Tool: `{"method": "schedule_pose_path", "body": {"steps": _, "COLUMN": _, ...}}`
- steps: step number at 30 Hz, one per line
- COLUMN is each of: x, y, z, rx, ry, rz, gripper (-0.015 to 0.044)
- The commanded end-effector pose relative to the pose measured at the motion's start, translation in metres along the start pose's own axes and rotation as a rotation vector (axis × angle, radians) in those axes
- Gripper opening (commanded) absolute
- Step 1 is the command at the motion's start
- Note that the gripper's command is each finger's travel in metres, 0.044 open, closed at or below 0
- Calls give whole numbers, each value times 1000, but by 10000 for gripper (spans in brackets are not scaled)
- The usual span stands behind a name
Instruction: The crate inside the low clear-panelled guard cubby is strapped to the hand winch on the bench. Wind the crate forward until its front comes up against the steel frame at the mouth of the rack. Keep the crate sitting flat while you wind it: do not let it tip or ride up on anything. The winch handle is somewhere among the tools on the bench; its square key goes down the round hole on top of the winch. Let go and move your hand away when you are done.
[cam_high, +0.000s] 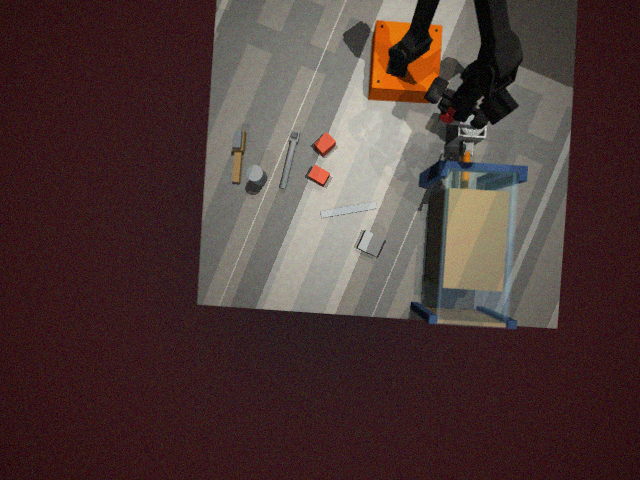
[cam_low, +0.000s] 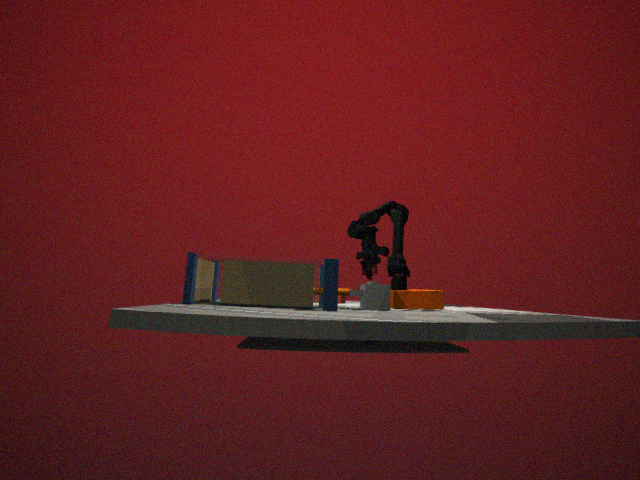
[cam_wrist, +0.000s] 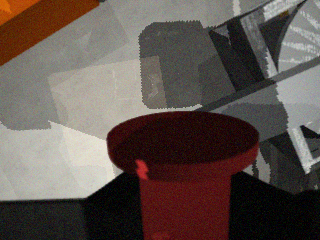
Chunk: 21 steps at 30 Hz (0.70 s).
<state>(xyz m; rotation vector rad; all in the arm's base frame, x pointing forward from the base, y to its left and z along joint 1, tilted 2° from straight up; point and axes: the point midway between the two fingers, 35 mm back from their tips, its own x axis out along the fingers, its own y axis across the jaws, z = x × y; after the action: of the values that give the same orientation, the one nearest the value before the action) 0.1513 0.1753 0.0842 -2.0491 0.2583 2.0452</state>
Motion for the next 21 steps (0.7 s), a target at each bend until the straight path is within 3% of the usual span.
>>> {"method": "schedule_pose_path", "body": {"steps": 1, "x": -1, "y": -7, "z": -12, "rx": 4, "ry": 24, "rz": -12, "gripper": 0}}
{"method": "schedule_pose_path", "body": {"steps": 21, "x": -2, "y": -24, "z": -32, "rx": 4, "ry": 26, "rz": -13, "gripper": 0}}
